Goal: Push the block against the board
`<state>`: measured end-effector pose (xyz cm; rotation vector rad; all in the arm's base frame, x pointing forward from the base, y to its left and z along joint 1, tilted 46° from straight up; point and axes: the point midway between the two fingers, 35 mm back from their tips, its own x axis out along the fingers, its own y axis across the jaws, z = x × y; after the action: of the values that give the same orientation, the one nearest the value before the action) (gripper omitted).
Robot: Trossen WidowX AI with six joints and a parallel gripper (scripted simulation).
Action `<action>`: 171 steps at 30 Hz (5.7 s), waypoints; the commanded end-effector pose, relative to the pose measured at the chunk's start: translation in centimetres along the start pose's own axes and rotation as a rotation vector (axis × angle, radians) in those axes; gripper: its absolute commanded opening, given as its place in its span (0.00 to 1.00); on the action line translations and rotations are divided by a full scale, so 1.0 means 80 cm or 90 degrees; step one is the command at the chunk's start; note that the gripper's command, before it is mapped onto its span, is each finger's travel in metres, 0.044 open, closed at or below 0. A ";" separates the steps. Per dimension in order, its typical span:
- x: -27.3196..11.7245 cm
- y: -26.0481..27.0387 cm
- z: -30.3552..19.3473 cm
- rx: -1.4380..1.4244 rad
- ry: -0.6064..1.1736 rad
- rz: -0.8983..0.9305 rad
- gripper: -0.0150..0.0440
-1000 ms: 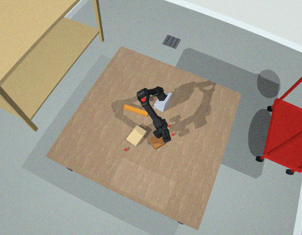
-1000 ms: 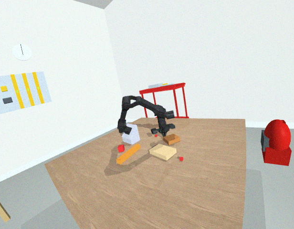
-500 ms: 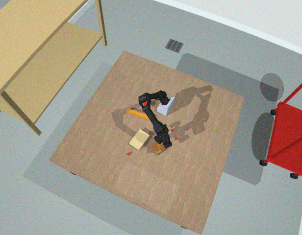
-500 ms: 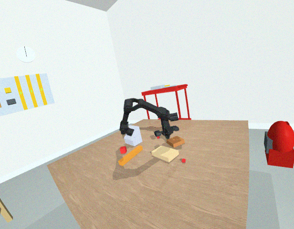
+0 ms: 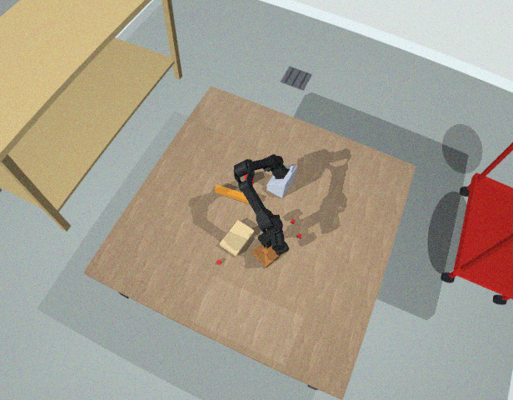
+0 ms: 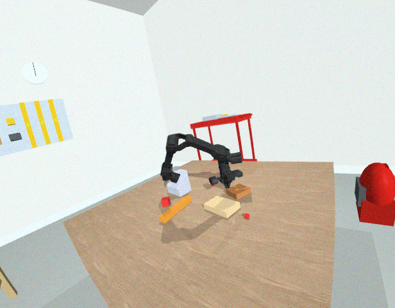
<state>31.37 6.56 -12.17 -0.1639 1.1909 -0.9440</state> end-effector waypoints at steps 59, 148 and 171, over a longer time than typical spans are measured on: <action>-0.068 0.029 -0.040 -0.188 0.001 -0.004 0.25; 0.002 0.087 0.022 -1.171 0.002 -0.004 0.25; 0.002 0.049 0.039 -1.172 0.003 -0.005 0.25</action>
<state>36.25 8.60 -13.44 -1.5869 1.6965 0.4321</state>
